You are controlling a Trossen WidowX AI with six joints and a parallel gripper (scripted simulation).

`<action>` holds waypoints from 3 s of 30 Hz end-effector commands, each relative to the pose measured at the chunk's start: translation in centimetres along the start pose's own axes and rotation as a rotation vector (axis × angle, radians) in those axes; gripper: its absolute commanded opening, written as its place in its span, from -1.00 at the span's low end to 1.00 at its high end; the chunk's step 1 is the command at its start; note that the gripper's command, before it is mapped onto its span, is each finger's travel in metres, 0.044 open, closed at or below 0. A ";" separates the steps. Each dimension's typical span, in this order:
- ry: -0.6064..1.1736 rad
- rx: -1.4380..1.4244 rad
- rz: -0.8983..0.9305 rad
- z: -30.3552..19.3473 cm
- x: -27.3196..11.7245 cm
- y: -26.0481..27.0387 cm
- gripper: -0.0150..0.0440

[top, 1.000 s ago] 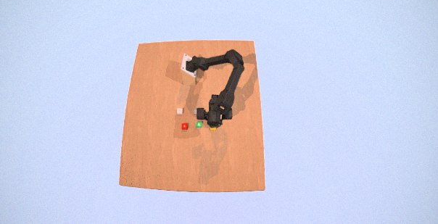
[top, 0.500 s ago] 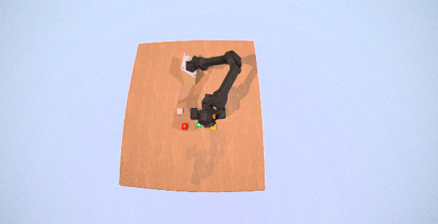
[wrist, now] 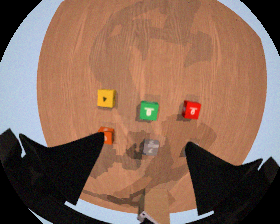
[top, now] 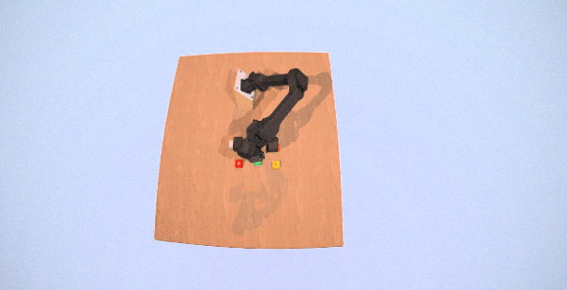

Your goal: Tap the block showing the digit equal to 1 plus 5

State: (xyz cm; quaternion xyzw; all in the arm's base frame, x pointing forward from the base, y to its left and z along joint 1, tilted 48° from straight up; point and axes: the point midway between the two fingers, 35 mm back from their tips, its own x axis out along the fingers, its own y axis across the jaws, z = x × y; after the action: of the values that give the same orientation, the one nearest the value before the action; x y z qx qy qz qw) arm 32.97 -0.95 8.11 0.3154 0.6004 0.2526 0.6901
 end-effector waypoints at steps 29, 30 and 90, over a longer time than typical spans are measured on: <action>0.001 -0.005 0.001 -0.1 8.2 -0.1 -0.42; 0.001 -0.005 0.001 -0.1 8.2 -0.1 -0.42; 0.003 -0.002 0.002 -9.1 0.0 13.7 0.86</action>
State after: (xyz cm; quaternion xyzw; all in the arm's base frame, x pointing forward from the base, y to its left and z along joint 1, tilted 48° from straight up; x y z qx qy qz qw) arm 25.68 9.23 17.00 0.3107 0.5937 0.2595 0.6955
